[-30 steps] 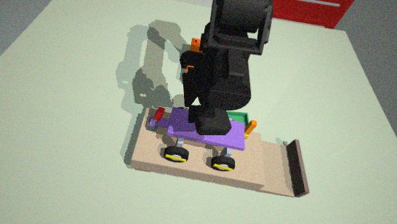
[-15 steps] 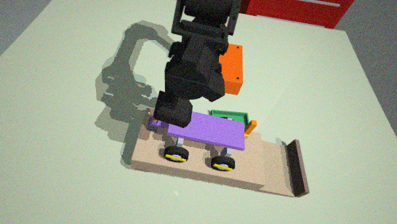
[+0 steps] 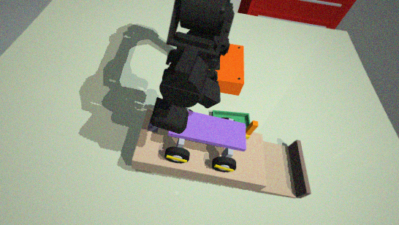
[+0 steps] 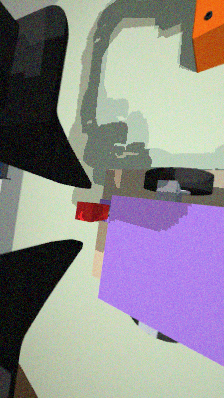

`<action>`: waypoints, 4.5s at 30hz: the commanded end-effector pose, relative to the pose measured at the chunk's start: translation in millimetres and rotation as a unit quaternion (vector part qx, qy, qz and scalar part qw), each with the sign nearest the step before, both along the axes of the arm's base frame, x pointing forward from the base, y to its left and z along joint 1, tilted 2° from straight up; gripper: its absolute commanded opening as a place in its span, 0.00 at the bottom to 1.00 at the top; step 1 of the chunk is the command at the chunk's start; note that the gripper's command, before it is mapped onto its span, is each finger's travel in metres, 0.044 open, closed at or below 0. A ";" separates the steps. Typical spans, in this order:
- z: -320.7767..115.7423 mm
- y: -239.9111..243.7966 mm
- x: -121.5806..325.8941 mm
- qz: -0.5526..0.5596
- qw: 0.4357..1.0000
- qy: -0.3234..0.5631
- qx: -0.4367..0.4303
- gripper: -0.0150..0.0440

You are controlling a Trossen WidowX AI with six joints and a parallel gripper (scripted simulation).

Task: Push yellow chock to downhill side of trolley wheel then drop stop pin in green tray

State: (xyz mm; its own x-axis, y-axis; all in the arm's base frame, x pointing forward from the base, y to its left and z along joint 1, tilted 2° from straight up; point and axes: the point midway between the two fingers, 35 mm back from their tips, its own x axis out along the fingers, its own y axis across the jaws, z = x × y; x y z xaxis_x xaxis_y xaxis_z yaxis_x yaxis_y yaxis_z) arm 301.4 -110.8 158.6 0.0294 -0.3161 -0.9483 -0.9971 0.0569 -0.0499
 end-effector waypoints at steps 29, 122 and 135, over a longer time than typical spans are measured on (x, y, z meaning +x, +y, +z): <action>-37.5 -13.8 0.3 0.000 1.000 0.003 -0.002 0.58; 5.3 -23.4 -3.4 0.000 1.000 0.003 -0.003 0.25; 7.7 -35.4 -15.2 0.000 1.000 0.004 -0.003 0.25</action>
State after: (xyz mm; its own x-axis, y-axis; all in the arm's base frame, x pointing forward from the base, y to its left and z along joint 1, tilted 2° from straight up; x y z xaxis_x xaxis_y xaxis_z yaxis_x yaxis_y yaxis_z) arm 293.7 -146.1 165.6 0.0200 -0.3242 -0.9458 -0.9975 0.0580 -0.0410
